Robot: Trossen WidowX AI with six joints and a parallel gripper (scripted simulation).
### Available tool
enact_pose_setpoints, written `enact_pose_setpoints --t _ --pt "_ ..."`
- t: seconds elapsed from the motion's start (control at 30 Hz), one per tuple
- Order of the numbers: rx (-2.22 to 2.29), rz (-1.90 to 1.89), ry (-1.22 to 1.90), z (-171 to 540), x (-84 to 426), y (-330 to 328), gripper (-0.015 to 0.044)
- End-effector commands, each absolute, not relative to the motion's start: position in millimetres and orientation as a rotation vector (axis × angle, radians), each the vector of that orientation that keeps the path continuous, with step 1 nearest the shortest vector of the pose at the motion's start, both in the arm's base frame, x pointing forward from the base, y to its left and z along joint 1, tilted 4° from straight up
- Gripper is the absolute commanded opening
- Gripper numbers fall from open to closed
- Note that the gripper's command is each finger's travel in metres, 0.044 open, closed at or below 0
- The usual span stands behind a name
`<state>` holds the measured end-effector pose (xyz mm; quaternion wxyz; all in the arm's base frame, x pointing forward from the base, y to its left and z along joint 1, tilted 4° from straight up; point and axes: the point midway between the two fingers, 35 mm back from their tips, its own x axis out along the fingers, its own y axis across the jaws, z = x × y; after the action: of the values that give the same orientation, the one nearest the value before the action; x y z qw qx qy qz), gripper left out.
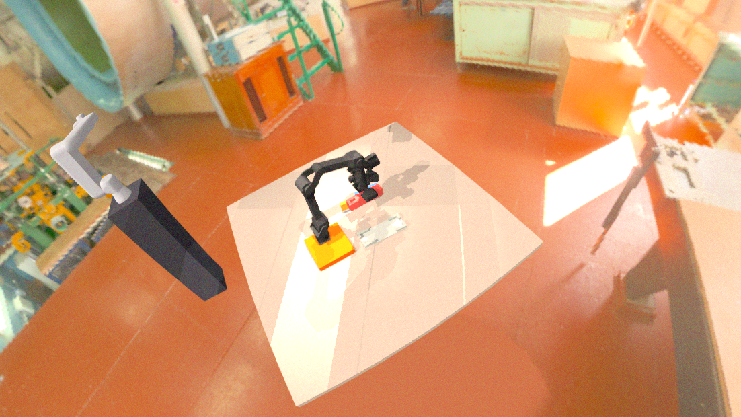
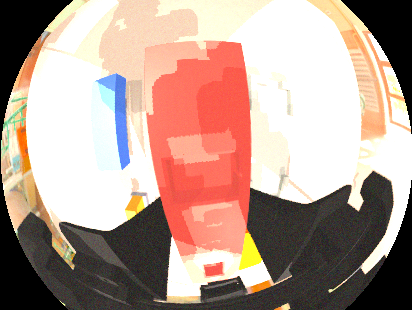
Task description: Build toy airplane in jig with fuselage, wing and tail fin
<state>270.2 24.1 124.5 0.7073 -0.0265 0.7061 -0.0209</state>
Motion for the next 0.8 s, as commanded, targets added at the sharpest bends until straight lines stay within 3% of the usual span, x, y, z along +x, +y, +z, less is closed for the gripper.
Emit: enact_pose_setpoints --t 0.0,0.77 --pt "-0.052 -0.047 1.561 136 269 25 0.0" --pt "-0.052 -0.051 1.559 110 282 -33 0.0"
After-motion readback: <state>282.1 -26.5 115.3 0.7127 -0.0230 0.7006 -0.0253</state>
